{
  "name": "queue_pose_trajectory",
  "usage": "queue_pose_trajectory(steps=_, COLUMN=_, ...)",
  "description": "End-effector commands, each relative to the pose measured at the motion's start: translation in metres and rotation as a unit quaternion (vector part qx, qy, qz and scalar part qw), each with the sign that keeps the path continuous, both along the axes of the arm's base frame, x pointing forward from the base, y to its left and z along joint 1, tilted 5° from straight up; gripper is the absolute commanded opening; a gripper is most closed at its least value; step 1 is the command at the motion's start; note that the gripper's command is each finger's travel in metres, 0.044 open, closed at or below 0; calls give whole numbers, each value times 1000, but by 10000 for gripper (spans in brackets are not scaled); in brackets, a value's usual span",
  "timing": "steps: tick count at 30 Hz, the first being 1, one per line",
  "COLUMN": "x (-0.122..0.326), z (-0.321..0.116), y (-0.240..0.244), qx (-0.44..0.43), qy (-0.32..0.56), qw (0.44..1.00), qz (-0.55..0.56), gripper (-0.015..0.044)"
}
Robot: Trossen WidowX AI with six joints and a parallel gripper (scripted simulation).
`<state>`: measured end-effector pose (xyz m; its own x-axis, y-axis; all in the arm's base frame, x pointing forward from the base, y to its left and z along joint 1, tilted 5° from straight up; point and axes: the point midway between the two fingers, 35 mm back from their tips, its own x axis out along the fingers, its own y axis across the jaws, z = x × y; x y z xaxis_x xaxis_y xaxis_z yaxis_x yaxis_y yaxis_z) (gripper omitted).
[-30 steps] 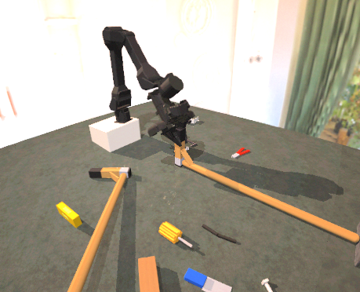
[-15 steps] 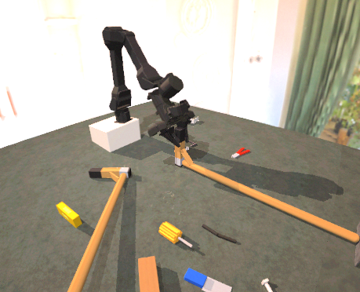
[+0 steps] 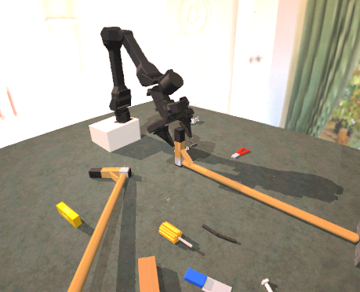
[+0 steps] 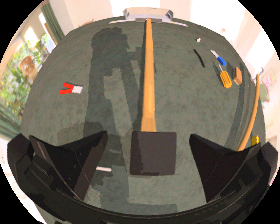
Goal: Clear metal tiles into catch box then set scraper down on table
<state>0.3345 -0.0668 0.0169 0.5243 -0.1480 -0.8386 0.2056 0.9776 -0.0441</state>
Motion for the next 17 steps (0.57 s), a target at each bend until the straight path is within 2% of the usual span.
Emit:
queue_pose_trajectory(steps=1, x=4, z=18, y=0, qx=-2, qy=-11, qw=1000, qz=-1, gripper=440)
queue_pose_trajectory(steps=17, x=-3, z=64, y=4, qx=-2, qy=-11, qw=1000, qz=-1, gripper=440)
